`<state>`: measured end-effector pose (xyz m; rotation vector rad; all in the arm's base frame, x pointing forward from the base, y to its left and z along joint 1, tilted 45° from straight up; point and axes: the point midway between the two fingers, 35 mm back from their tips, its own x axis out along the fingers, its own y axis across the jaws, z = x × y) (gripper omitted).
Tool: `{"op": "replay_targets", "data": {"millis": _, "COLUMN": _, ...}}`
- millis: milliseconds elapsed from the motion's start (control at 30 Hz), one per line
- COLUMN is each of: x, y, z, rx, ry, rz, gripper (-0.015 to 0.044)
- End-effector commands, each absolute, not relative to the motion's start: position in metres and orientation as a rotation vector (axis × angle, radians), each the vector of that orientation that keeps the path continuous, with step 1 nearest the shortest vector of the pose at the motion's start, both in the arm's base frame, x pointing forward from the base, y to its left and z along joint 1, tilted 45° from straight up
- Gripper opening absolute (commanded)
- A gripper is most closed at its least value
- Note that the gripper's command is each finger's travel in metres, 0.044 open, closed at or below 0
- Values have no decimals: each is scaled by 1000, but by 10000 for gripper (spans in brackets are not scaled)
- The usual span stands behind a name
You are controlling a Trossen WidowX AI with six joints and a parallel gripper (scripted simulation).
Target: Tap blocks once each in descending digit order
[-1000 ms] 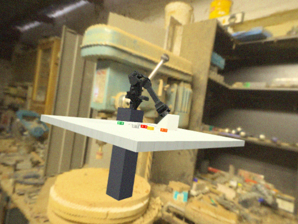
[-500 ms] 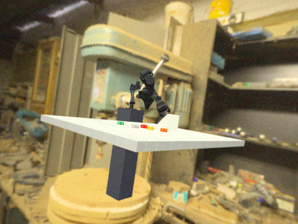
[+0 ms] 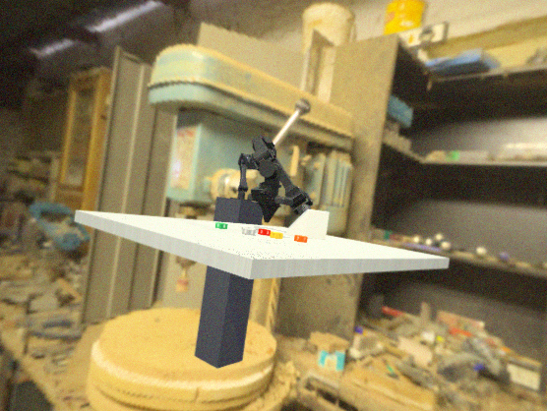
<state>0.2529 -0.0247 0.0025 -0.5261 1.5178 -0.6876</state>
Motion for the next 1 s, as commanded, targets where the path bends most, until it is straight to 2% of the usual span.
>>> {"op": "replay_targets", "data": {"millis": 0, "x": 248, "y": -32, "z": -3, "rx": -540, "ry": 1529, "rz": -692, "gripper": 20}}
{"op": "replay_targets", "data": {"millis": 667, "x": 246, "y": -47, "z": -18, "rx": -541, "ry": 1528, "rz": -693, "gripper": 20}}
{"op": "replay_targets", "data": {"millis": 967, "x": 251, "y": -18, "z": 10, "rx": -539, "ry": 1529, "rz": -690, "gripper": 20}}
